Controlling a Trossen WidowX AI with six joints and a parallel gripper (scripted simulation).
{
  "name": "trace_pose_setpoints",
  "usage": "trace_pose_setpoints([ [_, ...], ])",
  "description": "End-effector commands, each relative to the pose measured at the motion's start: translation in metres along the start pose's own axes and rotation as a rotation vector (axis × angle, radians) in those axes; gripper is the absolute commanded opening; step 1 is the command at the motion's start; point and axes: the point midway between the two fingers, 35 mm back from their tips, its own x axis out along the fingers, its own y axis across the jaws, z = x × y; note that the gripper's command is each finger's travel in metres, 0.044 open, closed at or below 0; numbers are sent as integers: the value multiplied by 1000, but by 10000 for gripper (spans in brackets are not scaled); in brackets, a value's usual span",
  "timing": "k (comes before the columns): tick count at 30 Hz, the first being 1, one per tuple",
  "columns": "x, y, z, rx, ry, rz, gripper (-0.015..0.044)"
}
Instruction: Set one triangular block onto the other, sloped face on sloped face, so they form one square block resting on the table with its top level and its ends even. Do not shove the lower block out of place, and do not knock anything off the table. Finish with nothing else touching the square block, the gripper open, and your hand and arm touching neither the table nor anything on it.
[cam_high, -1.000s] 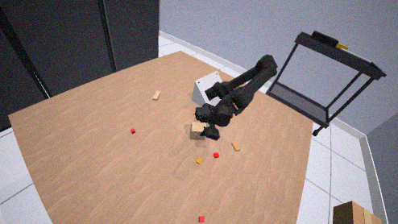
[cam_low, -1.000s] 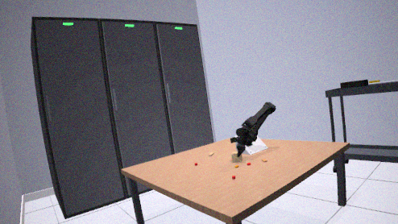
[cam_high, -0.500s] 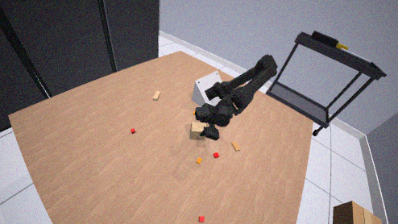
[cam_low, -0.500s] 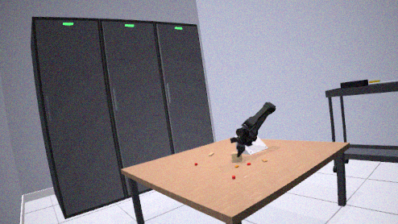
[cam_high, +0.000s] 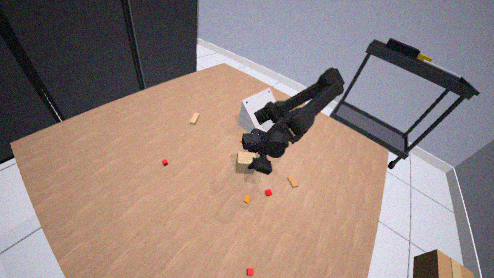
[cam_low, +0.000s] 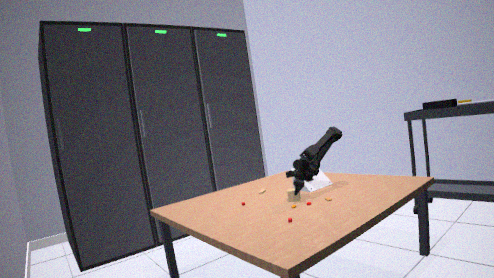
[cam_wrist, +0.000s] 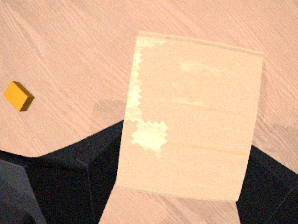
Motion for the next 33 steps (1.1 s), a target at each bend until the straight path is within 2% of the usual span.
trace_pose_setpoints([
  [1, 0, 0, 0, 0, 0, 0, 0],
  [20, 1, 0, 1, 7, 1, -6, 0],
  [33, 0, 0, 1, 3, 0, -2, 341],
])
